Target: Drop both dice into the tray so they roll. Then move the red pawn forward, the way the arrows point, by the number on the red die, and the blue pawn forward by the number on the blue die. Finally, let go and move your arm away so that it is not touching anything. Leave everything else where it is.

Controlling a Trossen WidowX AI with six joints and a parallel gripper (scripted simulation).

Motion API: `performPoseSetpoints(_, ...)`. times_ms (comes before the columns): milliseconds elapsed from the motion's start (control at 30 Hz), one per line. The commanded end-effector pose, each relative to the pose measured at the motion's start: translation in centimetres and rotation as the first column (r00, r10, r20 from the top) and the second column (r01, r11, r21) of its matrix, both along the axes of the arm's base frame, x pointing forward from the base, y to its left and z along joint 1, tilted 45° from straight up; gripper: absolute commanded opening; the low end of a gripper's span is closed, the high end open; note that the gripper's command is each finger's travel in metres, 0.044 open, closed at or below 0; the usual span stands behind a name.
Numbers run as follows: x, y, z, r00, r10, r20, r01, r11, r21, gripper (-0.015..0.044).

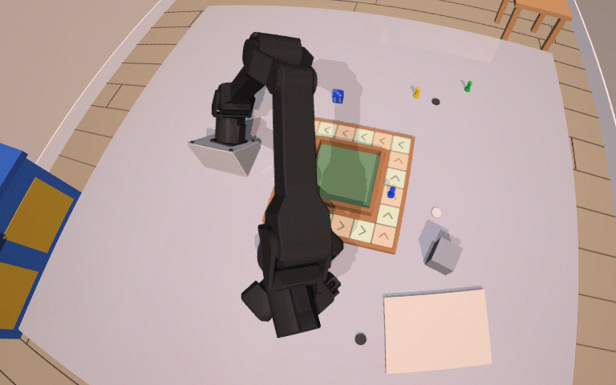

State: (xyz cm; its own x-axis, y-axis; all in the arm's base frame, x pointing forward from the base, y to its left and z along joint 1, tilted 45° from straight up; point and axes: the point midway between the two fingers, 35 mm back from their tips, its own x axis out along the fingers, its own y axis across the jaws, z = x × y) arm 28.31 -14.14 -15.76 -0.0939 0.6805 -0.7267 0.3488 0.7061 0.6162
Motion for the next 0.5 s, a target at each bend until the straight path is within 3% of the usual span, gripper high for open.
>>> performPoseSetpoints(0, 0.0, 0.6, -0.5, 1.000, -0.005, -0.001, 0.005, 1.000, 0.002, 0.0275)
performPoseSetpoints(400, -0.2, 1.8, -1.7, 1.000, -0.005, -0.001, 0.005, 1.000, 0.003, 0.0275)
performPoseSetpoints(467, -0.2, 1.8, -1.7, 1.000, -0.005, -0.001, 0.005, 1.000, 0.003, 0.0222)
